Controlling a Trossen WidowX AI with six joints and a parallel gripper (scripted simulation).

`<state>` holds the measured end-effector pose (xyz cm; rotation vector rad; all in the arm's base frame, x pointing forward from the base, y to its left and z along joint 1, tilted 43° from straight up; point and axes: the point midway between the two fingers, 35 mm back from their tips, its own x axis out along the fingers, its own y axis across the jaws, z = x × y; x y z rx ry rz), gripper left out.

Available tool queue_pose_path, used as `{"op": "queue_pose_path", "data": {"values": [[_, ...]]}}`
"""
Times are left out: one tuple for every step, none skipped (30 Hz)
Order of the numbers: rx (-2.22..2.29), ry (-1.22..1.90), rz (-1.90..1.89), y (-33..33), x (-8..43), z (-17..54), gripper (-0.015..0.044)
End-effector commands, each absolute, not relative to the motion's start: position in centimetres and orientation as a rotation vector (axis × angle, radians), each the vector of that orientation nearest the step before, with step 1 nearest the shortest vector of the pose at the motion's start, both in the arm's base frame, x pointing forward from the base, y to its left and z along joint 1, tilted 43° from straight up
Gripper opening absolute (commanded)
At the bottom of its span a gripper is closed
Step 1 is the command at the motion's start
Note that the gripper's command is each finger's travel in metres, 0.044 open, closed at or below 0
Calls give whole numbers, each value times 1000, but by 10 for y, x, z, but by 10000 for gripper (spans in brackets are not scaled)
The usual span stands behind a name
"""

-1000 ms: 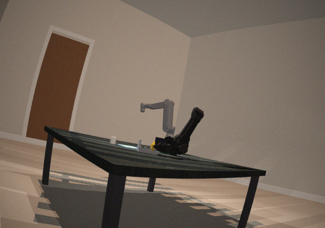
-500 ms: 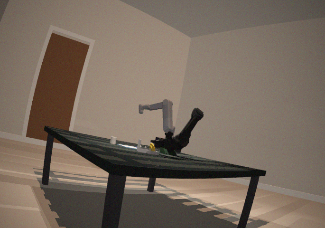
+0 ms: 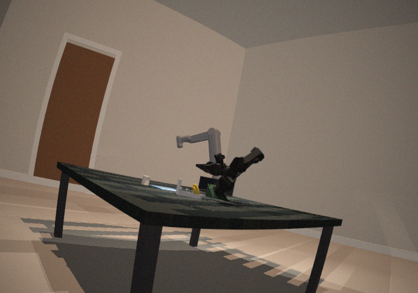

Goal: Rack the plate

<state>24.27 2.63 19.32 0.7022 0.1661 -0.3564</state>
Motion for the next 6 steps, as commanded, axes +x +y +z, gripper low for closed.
{"op": "queue_pose_path", "data": {"values": [[622, 223, -371, 21, 247, 191, 400], [595, 245, -376, 20, 249, 189, 400], [569, 266, -381, 18, 250, 187, 400], [543, 288, -386, 16, 252, 185, 400], [519, 310, -390, 15, 253, 183, 400], [493, 334, -395, 13, 254, 181, 400]]}}
